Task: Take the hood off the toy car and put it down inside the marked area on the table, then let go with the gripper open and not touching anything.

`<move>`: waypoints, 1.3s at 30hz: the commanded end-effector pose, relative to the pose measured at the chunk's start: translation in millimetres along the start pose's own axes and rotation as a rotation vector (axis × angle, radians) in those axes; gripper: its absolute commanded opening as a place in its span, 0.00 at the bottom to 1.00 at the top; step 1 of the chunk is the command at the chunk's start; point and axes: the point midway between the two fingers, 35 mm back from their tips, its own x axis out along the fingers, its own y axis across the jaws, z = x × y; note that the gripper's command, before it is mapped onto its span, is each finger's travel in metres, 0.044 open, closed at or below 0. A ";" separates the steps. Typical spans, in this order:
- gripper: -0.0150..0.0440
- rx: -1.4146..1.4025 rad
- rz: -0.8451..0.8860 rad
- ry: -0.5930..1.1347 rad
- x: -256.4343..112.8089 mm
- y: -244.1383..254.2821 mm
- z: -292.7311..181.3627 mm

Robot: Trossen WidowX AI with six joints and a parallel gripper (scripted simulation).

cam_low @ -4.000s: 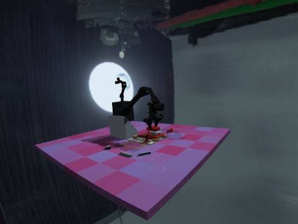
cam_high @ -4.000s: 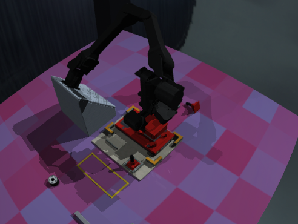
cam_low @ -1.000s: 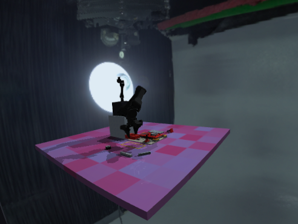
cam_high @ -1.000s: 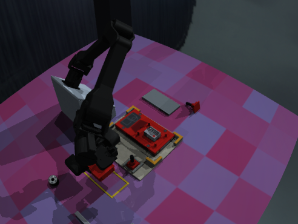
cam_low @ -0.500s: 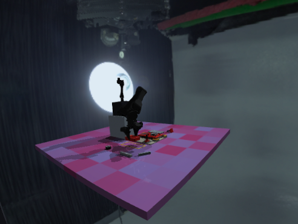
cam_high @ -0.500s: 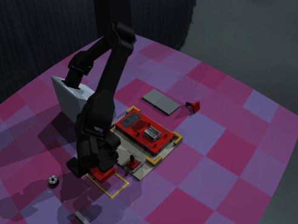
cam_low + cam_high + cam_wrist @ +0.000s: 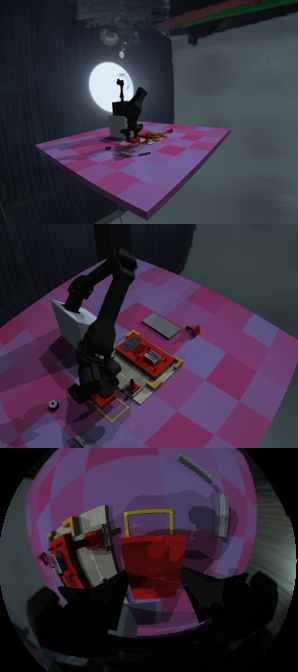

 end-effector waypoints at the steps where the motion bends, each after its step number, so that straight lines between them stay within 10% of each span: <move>1: 0.25 0.009 0.007 0.005 6.2 0.9 -3.4; 39: 0.25 0.009 0.008 0.005 22.6 1.3 -3.7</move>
